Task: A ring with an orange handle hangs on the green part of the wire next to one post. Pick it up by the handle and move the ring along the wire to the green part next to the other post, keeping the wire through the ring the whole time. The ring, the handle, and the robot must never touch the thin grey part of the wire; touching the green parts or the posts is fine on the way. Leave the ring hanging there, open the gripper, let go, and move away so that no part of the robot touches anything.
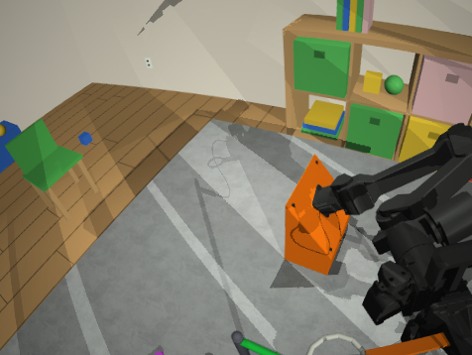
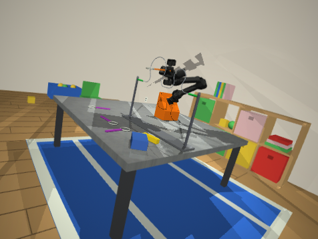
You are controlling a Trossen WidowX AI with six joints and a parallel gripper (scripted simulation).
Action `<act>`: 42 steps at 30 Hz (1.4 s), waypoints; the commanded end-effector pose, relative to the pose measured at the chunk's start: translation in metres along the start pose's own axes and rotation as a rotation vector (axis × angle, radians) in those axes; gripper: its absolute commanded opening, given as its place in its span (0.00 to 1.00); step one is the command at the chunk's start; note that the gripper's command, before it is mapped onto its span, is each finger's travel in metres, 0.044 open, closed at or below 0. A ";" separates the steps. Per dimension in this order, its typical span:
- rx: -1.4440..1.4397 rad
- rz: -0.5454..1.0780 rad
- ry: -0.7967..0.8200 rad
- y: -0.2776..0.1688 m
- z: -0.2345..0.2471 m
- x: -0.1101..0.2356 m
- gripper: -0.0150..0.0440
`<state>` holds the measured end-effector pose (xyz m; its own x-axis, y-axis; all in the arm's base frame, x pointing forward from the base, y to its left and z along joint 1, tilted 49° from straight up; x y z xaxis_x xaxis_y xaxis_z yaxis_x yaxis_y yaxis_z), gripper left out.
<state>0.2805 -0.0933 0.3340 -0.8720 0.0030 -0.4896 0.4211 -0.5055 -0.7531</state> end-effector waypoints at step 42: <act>-0.206 -0.009 0.116 -0.008 -0.024 -0.002 0.00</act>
<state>0.2844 -0.0731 0.3334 -0.8430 0.1211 -0.5241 0.4739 -0.2940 -0.8301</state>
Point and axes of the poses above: the point midway between the two fingers, 35 mm back from their tips, its own x axis back along the fingers, its own z axis across the jaws, y = z × x, the point moved 7 cm from there along x, back along the fingers, and after that the axes turned 6 degrees about -x, right-handed, at the moved point
